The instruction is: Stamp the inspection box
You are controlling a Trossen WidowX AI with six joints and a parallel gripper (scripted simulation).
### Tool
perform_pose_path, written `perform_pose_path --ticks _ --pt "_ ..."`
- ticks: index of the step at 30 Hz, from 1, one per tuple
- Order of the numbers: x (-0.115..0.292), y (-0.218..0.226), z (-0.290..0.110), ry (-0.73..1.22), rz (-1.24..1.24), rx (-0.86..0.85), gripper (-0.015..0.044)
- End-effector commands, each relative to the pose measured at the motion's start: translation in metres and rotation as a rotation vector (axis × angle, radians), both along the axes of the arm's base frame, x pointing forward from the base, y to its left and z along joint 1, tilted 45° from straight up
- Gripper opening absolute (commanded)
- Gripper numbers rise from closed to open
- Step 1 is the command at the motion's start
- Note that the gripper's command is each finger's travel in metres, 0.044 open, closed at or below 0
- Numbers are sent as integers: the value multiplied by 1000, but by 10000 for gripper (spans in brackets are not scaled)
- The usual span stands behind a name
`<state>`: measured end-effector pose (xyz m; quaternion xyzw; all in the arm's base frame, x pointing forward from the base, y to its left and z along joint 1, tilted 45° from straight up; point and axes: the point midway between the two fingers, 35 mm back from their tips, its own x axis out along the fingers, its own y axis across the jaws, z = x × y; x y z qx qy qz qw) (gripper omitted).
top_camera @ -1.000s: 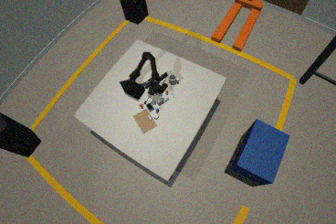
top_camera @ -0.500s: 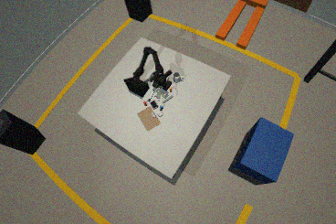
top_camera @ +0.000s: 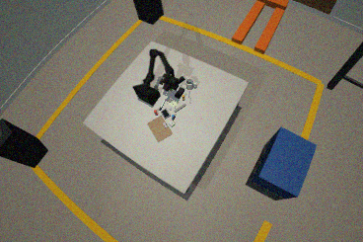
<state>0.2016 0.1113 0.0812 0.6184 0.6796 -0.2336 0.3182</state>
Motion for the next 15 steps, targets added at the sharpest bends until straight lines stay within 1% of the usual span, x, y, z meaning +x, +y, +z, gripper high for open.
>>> perform_pose_path --ticks 1,15 --pt "-6 3 3 0 -3 7 0" --pt "-4 16 -12 0 -2 2 0"
